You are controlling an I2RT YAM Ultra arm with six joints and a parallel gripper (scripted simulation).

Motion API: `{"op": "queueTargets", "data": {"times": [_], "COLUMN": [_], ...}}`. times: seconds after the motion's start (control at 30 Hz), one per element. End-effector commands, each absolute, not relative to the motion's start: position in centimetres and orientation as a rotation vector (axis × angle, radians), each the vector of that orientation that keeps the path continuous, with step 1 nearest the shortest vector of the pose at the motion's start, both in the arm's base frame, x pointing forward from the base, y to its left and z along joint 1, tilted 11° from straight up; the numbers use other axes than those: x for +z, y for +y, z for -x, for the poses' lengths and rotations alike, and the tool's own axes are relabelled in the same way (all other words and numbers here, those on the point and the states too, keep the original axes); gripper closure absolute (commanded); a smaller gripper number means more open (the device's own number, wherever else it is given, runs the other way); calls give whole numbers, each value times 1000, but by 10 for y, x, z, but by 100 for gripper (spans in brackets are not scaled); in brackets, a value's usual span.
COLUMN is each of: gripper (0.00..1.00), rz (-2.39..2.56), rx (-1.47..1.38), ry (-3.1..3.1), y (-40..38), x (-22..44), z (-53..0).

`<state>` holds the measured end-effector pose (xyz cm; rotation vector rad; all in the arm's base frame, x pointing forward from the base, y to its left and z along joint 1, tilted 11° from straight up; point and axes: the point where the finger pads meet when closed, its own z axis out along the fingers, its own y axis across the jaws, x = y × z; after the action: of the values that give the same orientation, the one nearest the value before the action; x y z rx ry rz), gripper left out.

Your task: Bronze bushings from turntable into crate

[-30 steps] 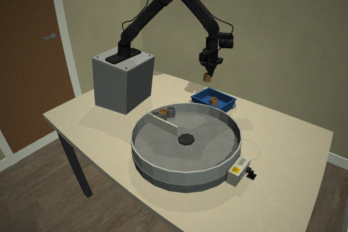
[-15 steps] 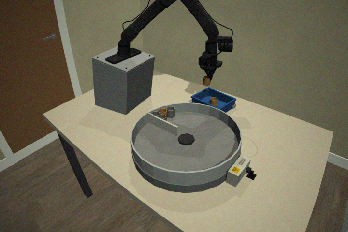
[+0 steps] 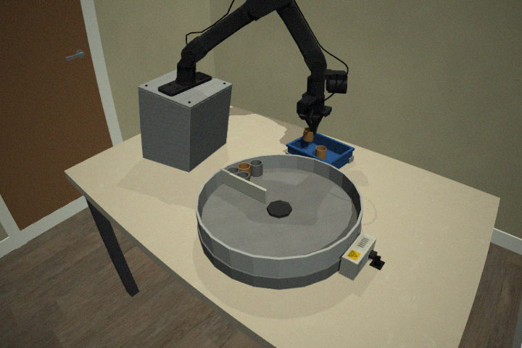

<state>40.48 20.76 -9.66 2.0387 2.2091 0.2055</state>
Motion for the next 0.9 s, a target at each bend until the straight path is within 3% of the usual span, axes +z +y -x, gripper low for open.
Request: {"op": "queueTargets", "data": {"times": [0.0, 0.87], "gripper": [100, 100], "rz": [-2020, -2027], "rx": [282, 247], "ry": [2184, 2193], "y": [213, 210], "x": [-81, -84], "z": [-423, -417]}}
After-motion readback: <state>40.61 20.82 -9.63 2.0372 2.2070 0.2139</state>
